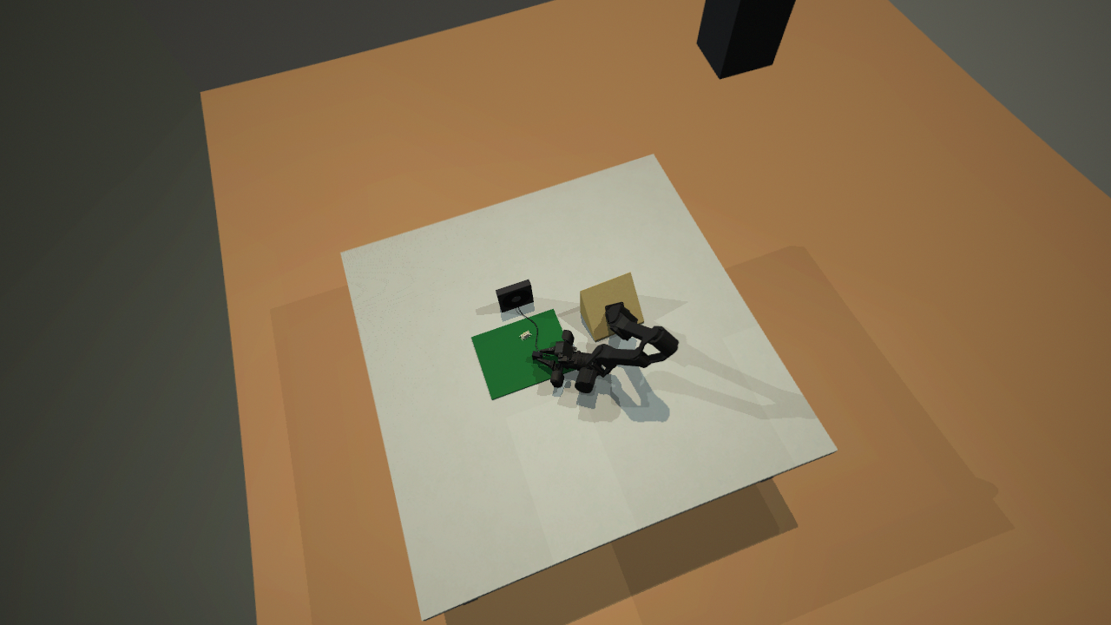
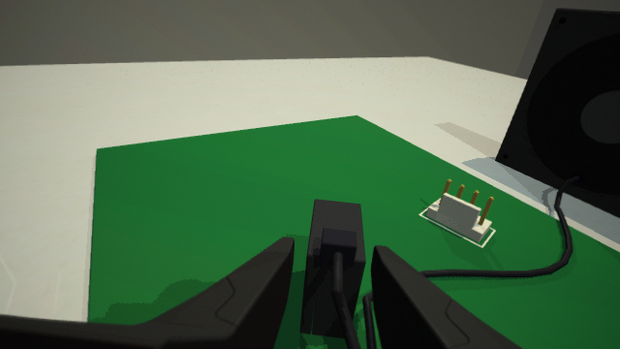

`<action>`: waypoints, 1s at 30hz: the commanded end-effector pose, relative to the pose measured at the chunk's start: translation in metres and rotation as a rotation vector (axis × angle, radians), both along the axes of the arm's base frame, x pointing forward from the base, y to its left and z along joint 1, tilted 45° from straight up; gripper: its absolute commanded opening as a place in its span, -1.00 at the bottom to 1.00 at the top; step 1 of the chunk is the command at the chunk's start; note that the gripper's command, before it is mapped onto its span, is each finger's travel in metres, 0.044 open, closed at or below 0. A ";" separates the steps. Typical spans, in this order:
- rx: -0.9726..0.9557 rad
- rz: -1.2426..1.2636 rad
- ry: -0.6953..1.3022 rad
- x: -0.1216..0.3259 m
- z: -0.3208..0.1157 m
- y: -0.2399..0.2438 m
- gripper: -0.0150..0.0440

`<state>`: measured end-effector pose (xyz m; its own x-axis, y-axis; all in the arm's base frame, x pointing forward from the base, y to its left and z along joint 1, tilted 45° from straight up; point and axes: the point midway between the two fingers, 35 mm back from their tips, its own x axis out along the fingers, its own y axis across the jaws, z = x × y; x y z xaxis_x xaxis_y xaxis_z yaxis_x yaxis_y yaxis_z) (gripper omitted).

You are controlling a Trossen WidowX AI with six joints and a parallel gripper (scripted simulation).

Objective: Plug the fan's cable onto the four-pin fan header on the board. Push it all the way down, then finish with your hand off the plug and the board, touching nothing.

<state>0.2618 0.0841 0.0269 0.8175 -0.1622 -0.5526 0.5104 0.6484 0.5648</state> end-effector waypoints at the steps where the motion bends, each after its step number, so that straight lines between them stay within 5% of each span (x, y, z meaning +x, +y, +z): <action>1: 0.000 0.000 0.000 0.000 0.000 0.000 -0.02; 30: 0.005 -0.003 0.009 -0.016 0.022 0.005 -0.02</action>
<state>0.2493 0.0884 0.0411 0.8099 -0.1587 -0.5646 0.5161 0.6502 0.5575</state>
